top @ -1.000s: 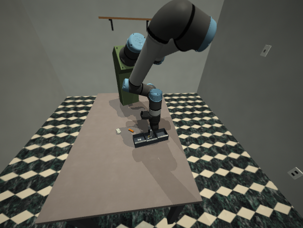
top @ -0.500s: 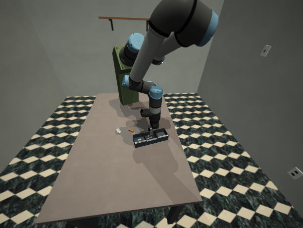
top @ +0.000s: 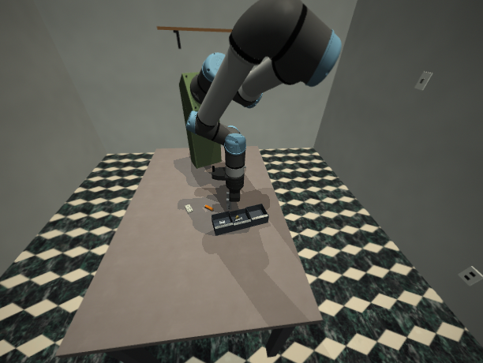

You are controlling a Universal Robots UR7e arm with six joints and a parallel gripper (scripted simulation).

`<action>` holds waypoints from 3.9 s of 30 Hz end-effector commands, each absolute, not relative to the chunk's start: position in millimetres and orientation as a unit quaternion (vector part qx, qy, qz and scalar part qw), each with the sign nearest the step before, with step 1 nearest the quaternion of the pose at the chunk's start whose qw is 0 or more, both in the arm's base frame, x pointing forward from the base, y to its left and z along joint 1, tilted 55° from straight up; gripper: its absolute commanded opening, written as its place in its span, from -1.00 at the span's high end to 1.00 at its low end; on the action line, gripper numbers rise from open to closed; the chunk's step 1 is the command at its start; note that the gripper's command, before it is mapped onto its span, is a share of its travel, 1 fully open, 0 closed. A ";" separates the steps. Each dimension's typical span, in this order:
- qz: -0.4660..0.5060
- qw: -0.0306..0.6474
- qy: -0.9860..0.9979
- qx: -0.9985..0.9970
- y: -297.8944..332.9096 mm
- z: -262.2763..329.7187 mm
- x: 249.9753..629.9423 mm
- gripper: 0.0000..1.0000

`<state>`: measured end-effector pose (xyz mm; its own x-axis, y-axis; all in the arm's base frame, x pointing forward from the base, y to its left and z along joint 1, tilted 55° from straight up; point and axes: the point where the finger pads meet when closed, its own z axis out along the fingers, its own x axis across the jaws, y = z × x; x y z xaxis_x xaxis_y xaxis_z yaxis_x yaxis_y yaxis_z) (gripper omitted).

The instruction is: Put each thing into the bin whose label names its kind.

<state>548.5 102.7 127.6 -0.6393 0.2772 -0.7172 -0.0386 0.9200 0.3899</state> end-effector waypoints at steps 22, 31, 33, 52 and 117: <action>0.306 0.349 0.825 0.323 14.3 46.0 513.5 -0.21; 0.306 0.349 0.825 0.323 18.4 49.5 514.7 -0.21; 0.306 0.349 0.825 0.323 19.2 50.3 515.0 -0.21; 0.306 0.349 0.825 0.323 21.0 52.0 515.6 -0.21; 0.306 0.349 0.825 0.323 41.6 9.7 572.9 -0.21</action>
